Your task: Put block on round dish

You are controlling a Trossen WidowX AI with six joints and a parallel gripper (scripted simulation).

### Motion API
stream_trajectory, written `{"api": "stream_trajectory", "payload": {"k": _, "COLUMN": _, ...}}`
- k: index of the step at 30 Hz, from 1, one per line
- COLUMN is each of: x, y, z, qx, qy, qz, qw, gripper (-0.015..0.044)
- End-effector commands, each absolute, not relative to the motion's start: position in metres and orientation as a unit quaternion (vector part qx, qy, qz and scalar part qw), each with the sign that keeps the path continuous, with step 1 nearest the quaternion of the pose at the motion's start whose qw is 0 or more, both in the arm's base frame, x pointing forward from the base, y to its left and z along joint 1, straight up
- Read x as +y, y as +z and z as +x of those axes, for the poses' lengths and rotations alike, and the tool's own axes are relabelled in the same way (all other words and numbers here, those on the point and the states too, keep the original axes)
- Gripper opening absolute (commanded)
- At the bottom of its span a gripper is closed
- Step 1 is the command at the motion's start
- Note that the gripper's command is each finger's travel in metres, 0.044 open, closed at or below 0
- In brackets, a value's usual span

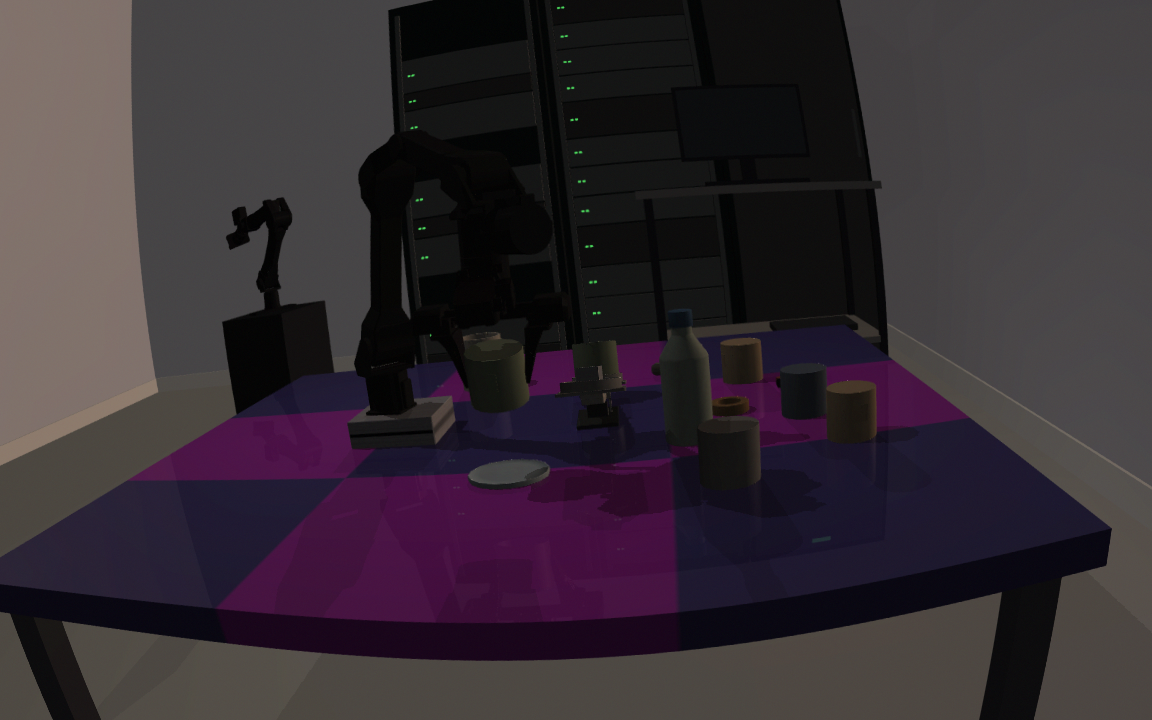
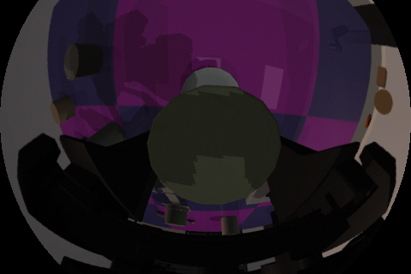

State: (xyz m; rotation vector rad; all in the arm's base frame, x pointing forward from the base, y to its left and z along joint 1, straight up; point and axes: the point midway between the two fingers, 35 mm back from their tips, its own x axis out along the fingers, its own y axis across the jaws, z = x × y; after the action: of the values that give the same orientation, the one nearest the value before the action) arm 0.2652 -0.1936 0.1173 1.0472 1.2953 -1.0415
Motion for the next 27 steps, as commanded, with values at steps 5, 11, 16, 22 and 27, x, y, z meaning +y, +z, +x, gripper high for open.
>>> {"api": "stream_trajectory", "payload": {"k": 5, "x": -0.212, "y": 0.113, "z": 0.246, "qx": 0.543, "qy": -0.441, "qz": 0.441, "qw": 0.562, "gripper": 0.0000}}
{"api": "stream_trajectory", "payload": {"k": 11, "x": -0.225, "y": 0.105, "z": 0.229, "qx": 0.542, "qy": -0.442, "qz": 0.440, "qw": 0.563, "gripper": 0.0000}}
{"api": "stream_trajectory", "payload": {"k": 16, "x": -0.235, "y": 0.098, "z": 0.214, "qx": 0.542, "qy": -0.443, "qz": 0.440, "qw": 0.563, "gripper": 0.0000}}
{"api": "stream_trajectory", "payload": {"k": 22, "x": -0.245, "y": 0.091, "z": 0.196, "qx": 0.542, "qy": -0.444, "qz": 0.439, "qw": 0.563, "gripper": 0.0000}}
{"api": "stream_trajectory", "payload": {"k": 27, "x": -0.252, "y": 0.084, "z": 0.180, "qx": 0.542, "qy": -0.444, "qz": 0.438, "qw": 0.563, "gripper": 0.0000}}
